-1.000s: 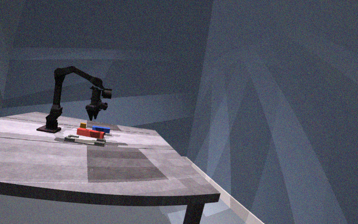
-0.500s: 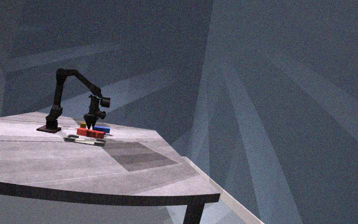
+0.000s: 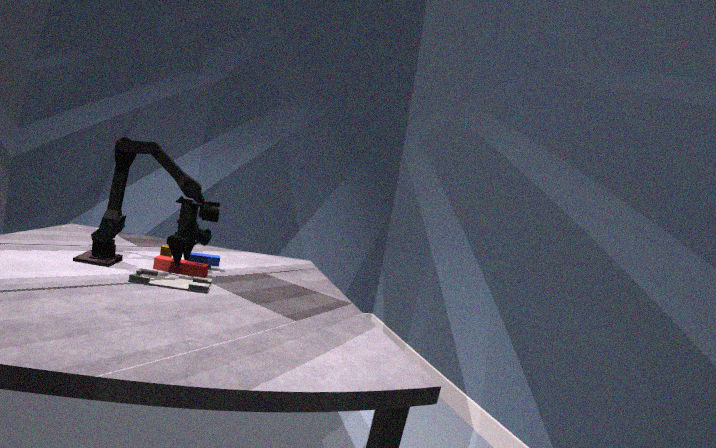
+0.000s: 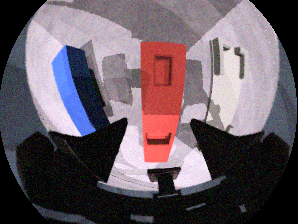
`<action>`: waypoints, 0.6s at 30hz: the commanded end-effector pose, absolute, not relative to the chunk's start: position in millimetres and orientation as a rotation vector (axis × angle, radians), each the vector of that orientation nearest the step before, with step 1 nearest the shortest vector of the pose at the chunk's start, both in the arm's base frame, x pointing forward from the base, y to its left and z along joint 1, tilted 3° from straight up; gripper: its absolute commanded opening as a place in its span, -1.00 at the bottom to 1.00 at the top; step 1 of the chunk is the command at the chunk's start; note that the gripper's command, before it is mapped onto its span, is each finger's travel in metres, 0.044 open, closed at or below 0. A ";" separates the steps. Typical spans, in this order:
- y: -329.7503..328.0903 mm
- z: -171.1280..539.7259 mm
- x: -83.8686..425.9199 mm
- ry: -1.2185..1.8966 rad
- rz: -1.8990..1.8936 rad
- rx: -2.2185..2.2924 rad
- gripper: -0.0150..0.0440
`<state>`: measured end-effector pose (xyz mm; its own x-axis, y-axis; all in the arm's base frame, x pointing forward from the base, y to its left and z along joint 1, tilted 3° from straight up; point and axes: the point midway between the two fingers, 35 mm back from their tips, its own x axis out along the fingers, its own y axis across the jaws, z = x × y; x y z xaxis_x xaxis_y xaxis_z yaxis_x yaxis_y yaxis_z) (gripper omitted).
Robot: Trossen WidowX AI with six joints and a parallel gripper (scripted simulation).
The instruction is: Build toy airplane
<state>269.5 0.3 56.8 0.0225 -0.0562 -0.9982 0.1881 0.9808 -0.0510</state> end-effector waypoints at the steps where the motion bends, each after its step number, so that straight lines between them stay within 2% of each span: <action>1: 0.7 50.1 269.6 1.540 -0.184 0.106 1.00; 14: -0.3 31.7 268.7 1.540 -0.184 0.106 1.00; 18: -0.3 31.7 268.7 1.540 -0.184 0.106 0.64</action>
<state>268.3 -1.0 32.6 0.0186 -0.0568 -0.9982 0.1879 0.9808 -0.0523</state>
